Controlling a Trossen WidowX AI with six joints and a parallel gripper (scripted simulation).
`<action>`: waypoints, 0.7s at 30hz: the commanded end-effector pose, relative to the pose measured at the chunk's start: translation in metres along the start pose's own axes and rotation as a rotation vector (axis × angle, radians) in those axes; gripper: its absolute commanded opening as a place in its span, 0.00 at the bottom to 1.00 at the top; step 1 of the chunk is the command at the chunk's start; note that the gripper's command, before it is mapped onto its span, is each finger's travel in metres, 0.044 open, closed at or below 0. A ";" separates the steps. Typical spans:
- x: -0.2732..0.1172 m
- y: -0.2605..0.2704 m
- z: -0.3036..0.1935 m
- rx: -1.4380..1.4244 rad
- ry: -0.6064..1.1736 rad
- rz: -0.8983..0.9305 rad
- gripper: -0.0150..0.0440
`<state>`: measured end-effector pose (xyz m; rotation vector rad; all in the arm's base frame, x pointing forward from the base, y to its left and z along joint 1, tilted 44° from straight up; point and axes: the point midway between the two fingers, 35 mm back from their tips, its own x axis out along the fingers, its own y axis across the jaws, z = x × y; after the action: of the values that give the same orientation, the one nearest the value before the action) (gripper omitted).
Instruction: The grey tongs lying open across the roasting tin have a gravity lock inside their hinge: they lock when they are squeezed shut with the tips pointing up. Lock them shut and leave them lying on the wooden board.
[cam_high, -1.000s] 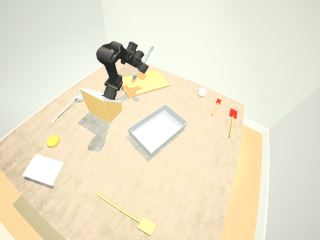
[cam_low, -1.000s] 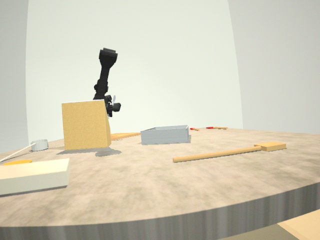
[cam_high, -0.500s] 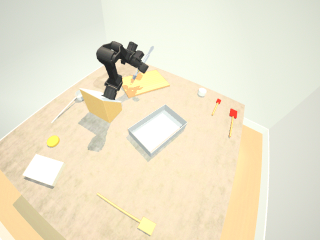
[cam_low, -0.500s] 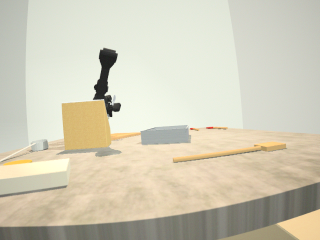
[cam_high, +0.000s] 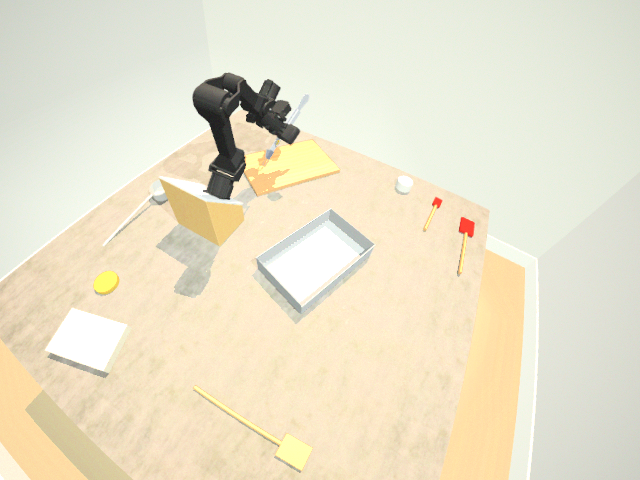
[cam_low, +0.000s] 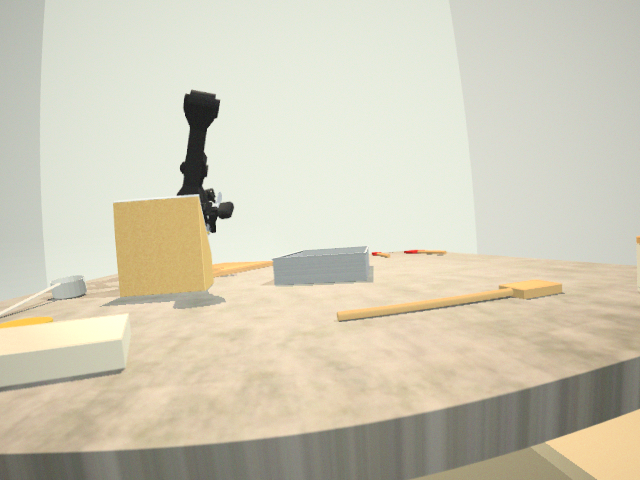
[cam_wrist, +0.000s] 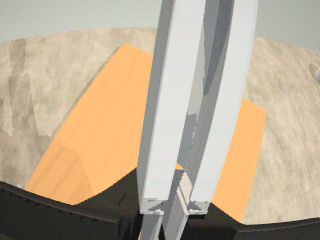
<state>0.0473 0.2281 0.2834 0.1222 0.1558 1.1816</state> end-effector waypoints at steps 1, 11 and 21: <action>0.003 0.001 0.008 -0.017 0.052 0.005 0.00; 0.011 0.002 0.011 -0.053 0.223 0.013 0.00; 0.014 0.001 0.013 -0.051 0.402 0.018 0.00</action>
<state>0.0530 0.2416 0.2903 -0.1460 0.4306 1.2152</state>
